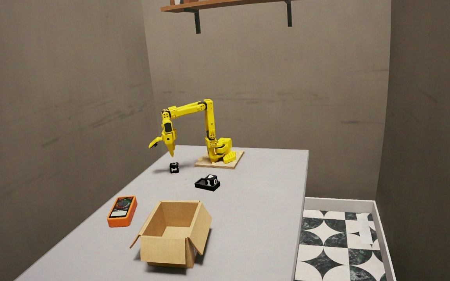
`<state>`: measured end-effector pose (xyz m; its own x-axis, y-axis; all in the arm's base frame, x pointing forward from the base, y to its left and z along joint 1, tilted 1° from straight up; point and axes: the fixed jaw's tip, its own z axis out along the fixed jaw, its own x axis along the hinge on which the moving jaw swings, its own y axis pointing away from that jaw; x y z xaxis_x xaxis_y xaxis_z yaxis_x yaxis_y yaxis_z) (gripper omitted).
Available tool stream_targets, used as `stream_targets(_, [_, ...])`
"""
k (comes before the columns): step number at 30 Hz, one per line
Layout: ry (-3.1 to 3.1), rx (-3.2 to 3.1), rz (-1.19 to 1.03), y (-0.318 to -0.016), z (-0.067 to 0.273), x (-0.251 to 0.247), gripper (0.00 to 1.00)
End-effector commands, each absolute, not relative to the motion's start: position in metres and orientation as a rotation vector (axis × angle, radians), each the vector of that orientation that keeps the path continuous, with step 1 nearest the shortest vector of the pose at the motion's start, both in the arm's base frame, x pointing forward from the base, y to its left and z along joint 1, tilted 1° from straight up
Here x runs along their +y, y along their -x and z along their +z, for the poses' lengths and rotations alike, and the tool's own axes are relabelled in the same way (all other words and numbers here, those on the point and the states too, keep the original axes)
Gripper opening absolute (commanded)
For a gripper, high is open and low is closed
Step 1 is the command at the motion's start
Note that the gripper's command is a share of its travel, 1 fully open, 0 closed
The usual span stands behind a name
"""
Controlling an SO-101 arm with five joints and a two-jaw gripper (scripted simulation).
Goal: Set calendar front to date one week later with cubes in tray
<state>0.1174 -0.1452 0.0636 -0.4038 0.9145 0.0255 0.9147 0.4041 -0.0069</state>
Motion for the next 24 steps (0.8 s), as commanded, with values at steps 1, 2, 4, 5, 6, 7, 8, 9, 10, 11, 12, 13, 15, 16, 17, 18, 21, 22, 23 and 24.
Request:
stream_targets(1, [1.734, -2.605, -0.007, -0.117, 0.067, -0.147, 0.36])
stream_targets(2, [1.734, -2.605, -0.007, -0.117, 0.067, -0.147, 0.36])
stream_targets(4, [1.734, -2.605, -0.007, -0.117, 0.067, -0.147, 0.36])
stream_targets(5, [1.734, -2.605, -0.007, -0.117, 0.067, -0.147, 0.36])
stream_targets(6, [1.734, -2.605, -0.007, -0.117, 0.067, -0.147, 0.36])
stream_targets(7, [1.734, -2.605, -0.007, -0.117, 0.067, -0.147, 0.36])
stream_targets(8, [1.734, -2.605, -0.007, -0.117, 0.067, -0.147, 0.36])
stream_targets(9, [1.734, -2.605, -0.007, -0.117, 0.067, -0.147, 0.36])
stream_targets(10, [1.734, -2.605, -0.007, -0.117, 0.067, -0.147, 0.36])
stream_targets(11, [1.734, -2.606, -0.007, -0.117, 0.067, -0.147, 0.36])
stream_targets(12, [1.735, -2.607, -0.006, -0.117, 0.067, -0.147, 0.36])
stream_targets(13, [1.736, -2.609, -0.004, -0.117, 0.068, -0.147, 0.36])
stream_targets(15, [1.743, -2.619, 0.003, -0.117, 0.07, -0.148, 0.36])
stream_targets(16, [1.749, -2.628, 0.009, -0.118, 0.072, -0.148, 0.36])
stream_targets(17, [1.757, -2.639, 0.017, -0.118, 0.074, -0.149, 0.36])
stream_targets(18, [1.766, -2.653, 0.027, -0.118, 0.077, -0.149, 0.36])
stream_targets(21, [1.802, -2.707, 0.066, -0.12, 0.088, -0.151, 0.36])
stream_targets(22, [1.816, -2.729, 0.083, -0.12, 0.092, -0.152, 0.35])
stream_targets(23, [1.831, -2.751, 0.1, -0.121, 0.097, -0.153, 0.35])
stream_targets(24, [1.847, -2.775, 0.119, -0.121, 0.102, -0.153, 0.35])
